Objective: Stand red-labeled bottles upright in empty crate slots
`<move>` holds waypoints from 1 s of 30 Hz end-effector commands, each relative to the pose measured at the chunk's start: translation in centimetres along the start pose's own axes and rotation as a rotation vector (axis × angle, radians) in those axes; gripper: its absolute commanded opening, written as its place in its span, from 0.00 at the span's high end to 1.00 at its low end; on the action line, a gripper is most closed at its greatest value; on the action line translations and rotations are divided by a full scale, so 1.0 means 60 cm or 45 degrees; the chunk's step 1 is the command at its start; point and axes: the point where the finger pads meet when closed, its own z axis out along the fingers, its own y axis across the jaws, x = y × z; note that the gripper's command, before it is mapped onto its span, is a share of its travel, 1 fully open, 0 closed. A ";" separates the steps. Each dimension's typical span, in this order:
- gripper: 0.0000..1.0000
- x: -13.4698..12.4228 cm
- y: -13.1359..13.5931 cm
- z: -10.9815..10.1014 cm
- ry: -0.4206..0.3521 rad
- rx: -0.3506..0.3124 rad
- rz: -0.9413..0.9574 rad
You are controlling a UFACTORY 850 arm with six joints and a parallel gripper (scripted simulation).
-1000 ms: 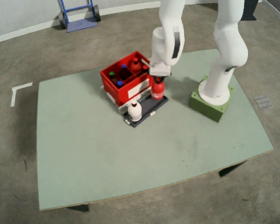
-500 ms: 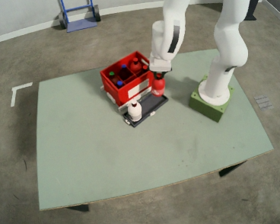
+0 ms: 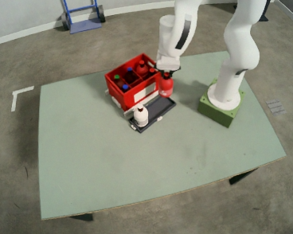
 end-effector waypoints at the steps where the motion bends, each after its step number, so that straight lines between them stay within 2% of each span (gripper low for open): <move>1: 1.00 0.000 0.001 -0.017 0.000 -0.002 0.000; 30: 1.00 0.001 0.001 -0.084 0.000 -0.002 0.000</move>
